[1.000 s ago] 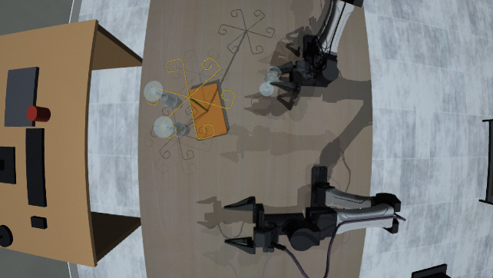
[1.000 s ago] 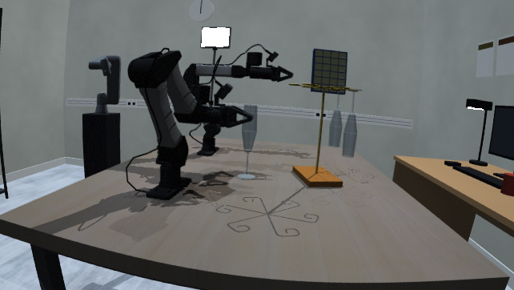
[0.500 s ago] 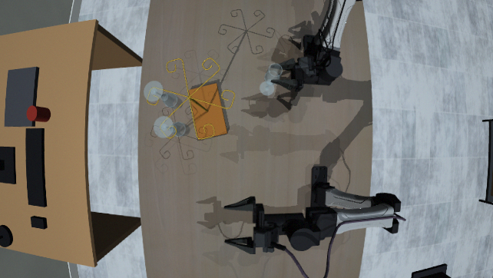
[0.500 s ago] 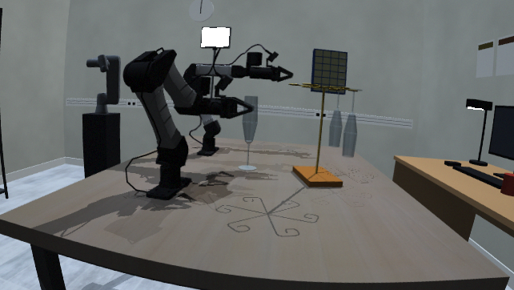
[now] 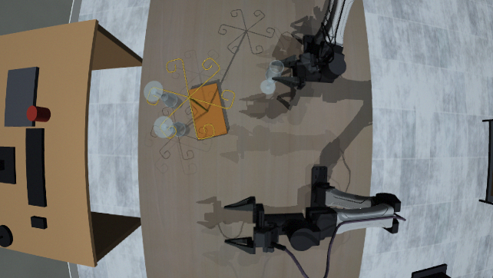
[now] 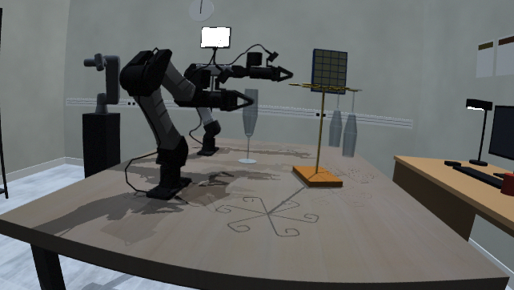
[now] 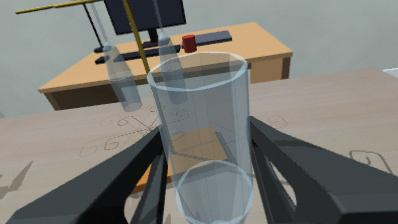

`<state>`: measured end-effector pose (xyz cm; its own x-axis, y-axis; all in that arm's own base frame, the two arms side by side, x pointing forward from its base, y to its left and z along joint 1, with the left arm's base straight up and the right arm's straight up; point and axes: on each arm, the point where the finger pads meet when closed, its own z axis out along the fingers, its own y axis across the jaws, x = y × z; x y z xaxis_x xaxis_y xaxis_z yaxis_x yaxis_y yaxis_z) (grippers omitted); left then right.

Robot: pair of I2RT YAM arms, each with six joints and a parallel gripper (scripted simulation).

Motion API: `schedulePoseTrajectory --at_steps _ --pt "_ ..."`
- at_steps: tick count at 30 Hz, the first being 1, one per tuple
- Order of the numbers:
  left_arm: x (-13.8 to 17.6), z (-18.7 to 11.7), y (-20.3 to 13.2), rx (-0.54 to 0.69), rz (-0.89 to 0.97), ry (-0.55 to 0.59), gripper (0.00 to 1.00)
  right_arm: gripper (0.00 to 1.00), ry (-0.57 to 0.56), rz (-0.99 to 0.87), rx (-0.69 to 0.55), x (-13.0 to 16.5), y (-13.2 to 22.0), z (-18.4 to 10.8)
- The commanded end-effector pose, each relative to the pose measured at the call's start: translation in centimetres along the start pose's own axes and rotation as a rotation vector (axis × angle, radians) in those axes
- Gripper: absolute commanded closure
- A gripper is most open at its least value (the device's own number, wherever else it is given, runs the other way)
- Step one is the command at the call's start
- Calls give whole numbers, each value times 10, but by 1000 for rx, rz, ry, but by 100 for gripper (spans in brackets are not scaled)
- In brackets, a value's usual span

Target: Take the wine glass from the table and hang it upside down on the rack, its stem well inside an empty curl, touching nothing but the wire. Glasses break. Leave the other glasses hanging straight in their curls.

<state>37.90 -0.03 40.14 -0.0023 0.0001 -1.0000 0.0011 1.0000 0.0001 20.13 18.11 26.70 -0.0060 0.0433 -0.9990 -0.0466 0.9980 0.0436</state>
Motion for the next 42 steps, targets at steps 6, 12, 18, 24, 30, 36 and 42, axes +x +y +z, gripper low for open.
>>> schedulePoseTrajectory --at_steps 6,12,18,24,30,36,42 --pt "-19 -3 -2 7 6 -48 0 100 -9 64 3 -14 1 1" --pt "-19 -3 -2 7 6 -48 0 100 -3 7 15 -1 -2 1" --pt "-19 -3 -2 7 6 -48 0 100 -10 99 0 -12 5 3" --pt "-19 -3 -2 7 6 -48 0 100 -11 271 -5 -17 13 5" --pt "-19 -3 -2 7 6 -48 0 100 -4 620 -9 -28 36 13" --pt "-19 -3 -2 7 6 -48 0 100 6 776 0 -28 49 19" --pt "-19 -3 -2 7 6 -48 0 100 13 916 2 -30 63 24"
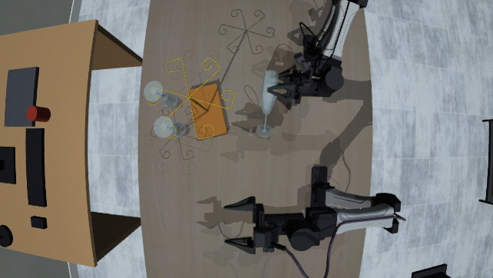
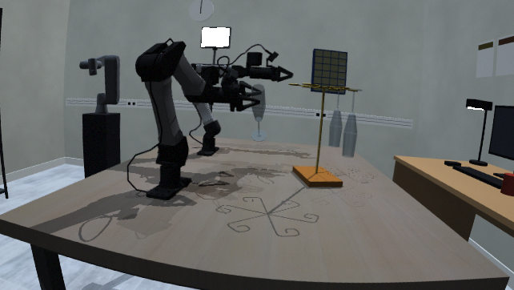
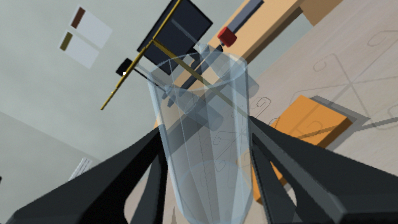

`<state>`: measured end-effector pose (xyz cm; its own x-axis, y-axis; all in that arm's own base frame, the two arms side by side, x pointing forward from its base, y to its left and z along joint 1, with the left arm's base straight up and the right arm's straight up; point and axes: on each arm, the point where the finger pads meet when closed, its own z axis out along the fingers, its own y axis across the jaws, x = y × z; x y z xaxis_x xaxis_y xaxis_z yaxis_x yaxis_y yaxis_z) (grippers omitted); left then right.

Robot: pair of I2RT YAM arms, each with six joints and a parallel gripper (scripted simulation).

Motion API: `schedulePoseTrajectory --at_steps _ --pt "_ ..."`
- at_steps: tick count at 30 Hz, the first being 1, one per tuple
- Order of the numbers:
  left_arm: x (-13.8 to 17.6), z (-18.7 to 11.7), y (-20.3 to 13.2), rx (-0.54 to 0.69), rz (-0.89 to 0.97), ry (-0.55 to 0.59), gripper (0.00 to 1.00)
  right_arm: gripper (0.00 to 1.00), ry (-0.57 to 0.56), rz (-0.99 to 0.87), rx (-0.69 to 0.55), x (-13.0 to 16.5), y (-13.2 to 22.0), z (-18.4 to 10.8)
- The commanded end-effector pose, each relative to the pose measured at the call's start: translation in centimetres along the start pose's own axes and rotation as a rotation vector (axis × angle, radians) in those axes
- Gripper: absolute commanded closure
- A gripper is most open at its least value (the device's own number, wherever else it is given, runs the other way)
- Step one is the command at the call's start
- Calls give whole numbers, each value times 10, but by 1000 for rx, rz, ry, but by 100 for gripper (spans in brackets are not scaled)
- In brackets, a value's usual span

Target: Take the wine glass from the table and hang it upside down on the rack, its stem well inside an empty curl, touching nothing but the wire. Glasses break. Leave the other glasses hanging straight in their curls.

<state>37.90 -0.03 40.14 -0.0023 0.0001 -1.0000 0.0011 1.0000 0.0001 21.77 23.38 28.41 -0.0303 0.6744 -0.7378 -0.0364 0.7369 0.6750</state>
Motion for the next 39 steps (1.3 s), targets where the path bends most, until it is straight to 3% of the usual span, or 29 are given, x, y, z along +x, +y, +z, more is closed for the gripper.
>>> schedulePoseTrajectory --at_steps 1,8,12,20,39 --pt "-19 -3 -2 7 6 -48 0 100 15 288 11 -3 22 7" --pt "-19 -3 -2 7 6 -48 0 100 14 574 15 7 41 16" --pt "-19 -3 -2 7 6 -48 0 100 9 569 15 3 42 16" --pt "-19 -3 -2 7 6 -48 0 100 3 898 12 11 64 25" --pt "-19 -3 -2 7 6 -48 0 100 2 963 -14 -2 74 22"
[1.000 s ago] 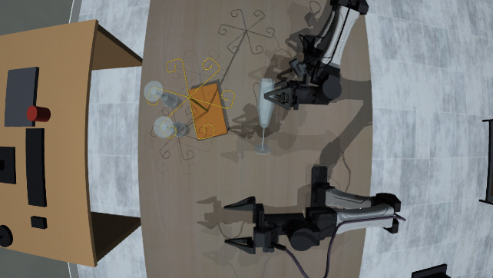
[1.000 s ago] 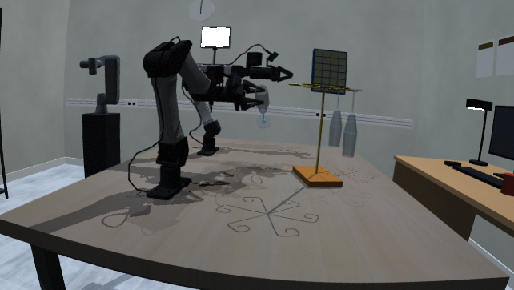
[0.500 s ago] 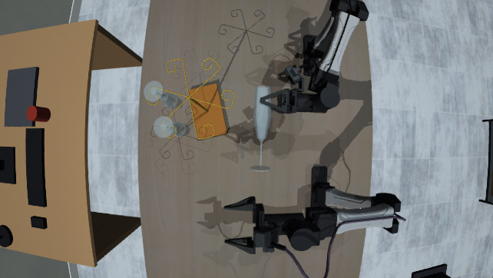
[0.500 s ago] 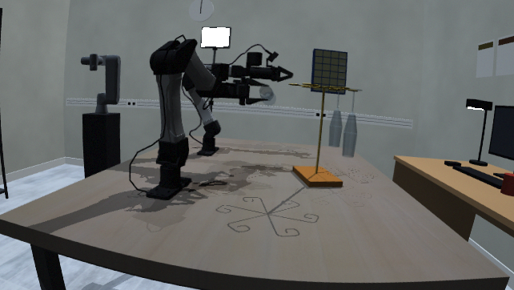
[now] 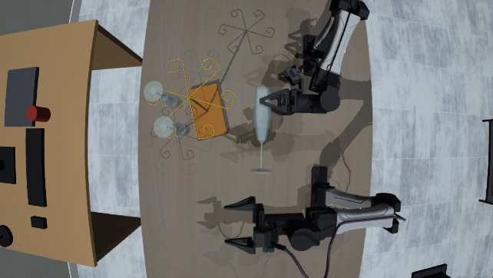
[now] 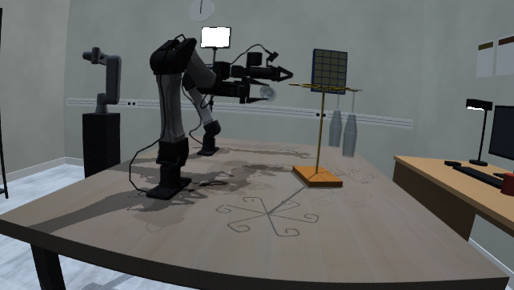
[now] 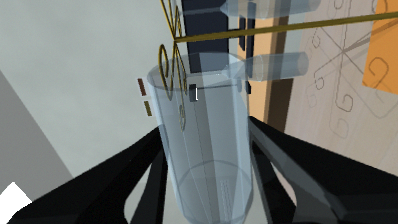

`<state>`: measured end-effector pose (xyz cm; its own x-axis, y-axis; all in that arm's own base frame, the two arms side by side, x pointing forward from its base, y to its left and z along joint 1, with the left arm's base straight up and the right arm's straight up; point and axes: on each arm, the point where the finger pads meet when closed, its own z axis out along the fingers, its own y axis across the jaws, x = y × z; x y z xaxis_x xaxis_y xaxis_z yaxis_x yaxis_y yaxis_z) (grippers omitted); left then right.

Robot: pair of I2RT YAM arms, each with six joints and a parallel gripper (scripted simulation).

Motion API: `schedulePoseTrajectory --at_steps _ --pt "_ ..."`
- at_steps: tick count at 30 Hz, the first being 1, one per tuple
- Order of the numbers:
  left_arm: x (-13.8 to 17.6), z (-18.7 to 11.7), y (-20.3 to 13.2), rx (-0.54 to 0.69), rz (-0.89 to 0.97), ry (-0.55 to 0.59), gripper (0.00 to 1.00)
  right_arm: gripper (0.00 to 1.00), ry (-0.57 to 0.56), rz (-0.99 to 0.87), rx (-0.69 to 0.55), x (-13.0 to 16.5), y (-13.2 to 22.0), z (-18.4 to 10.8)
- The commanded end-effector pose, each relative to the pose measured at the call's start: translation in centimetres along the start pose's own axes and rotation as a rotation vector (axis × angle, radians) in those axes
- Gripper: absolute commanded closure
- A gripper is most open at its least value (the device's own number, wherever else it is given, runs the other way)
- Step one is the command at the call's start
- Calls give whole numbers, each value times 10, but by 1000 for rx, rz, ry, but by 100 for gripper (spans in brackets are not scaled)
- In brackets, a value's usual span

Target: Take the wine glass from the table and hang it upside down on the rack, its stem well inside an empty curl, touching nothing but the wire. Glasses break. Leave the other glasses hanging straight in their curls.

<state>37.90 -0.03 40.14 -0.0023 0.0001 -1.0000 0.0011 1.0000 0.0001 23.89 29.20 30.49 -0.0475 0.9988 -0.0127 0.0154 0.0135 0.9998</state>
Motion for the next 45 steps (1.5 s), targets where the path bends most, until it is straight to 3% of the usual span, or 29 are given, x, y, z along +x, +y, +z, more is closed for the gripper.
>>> schedulePoseTrajectory --at_steps 1,11,12,31,32,45 --pt "-19 -3 -2 7 6 -48 0 100 17 155 -34 -2 32 -5" --pt "-19 -3 -2 7 6 -48 0 100 8 131 -37 1 26 -1" --pt "-19 -3 -2 7 6 -48 0 100 15 83 -26 4 8 -3" --pt "-19 -3 -2 7 6 -48 0 100 1 88 -34 -2 12 -1" --pt "-19 -3 -2 7 6 -48 85 100 1 88 -34 -2 12 -1" --pt "-19 -3 -2 7 5 -48 85 100 1 88 -34 -2 12 -1"
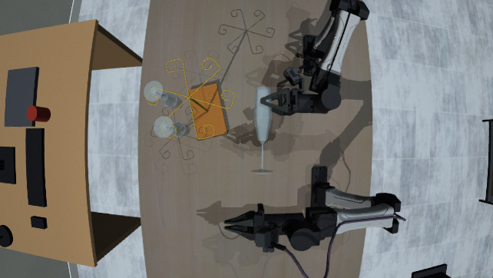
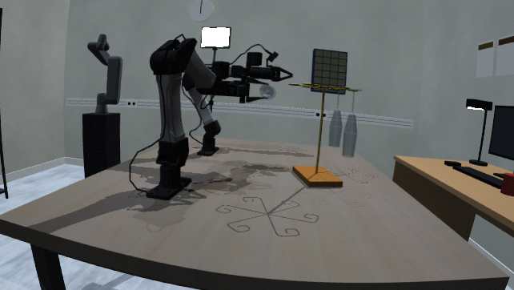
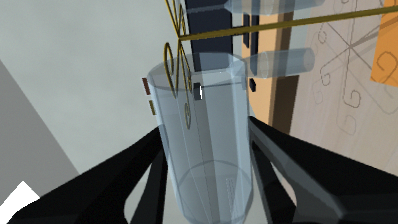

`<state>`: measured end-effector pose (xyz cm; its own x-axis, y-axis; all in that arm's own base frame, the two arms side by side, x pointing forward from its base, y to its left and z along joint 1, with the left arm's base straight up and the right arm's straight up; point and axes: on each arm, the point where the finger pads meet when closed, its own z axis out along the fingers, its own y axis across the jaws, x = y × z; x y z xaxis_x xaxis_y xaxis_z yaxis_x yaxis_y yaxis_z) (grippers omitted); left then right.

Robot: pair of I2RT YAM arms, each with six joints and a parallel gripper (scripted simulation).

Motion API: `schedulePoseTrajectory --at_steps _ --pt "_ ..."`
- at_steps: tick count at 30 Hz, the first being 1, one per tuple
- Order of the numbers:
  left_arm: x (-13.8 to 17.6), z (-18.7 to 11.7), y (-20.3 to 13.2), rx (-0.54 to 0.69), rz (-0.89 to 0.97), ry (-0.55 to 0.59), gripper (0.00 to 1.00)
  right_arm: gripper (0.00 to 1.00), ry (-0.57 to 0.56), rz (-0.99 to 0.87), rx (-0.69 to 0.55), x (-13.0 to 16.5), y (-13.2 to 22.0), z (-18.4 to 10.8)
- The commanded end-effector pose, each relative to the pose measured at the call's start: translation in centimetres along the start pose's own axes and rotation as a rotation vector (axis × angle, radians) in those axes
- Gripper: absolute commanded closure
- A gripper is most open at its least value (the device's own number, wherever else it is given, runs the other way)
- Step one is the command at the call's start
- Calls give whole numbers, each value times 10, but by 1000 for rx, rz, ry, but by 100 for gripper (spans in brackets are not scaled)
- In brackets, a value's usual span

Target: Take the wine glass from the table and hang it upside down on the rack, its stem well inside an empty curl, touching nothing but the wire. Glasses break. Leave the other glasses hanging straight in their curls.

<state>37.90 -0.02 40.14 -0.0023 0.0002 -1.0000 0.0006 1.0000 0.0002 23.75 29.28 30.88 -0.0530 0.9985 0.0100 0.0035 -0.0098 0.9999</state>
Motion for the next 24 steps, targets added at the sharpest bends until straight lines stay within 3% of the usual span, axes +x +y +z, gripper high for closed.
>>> schedulePoseTrajectory --at_steps 1,14,23,24 --pt "-24 -11 -6 5 -16 -51 85 100 -5 65 -21 -3 8 0" --pt "8 -46 -38 -61 -165 103 85 100 -5 65 -21 -3 8 0" --pt "17 -104 -64 -65 -251 167 85 100 -5 66 -21 -3 8 0" --pt "18 -93 -71 -38 -231 169 85 100 -5 66 -21 -3 8 0"
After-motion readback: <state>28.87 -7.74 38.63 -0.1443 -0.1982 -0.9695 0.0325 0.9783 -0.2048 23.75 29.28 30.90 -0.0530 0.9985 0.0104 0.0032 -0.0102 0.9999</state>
